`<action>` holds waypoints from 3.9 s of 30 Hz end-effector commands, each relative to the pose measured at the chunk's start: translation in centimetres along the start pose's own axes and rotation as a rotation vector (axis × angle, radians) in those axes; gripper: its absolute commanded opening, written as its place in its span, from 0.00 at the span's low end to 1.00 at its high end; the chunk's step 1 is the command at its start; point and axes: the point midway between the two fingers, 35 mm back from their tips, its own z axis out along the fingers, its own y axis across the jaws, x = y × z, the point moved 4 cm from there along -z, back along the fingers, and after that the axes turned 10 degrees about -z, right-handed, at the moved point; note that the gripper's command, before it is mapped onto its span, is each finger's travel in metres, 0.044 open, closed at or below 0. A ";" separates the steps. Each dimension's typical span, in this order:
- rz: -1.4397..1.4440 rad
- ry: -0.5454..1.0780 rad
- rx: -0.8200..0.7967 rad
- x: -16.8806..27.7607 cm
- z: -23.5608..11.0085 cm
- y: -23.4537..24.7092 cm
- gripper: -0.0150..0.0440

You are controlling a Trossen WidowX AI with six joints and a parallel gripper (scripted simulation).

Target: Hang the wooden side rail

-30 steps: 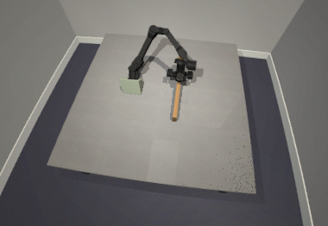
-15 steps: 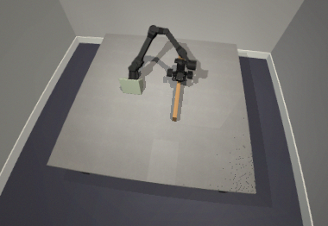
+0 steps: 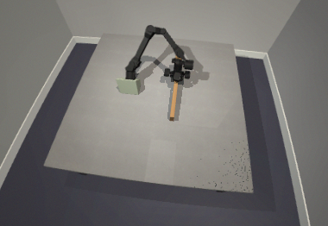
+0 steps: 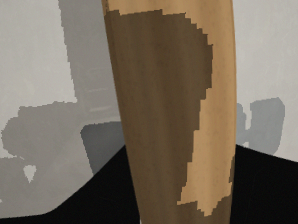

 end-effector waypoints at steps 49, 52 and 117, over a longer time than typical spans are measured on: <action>0.003 -0.002 -0.003 0.6 -0.1 0.2 0.25; 0.003 -0.002 -0.003 0.6 -0.1 0.2 0.25; 0.003 -0.002 -0.003 1.3 -0.1 0.3 0.25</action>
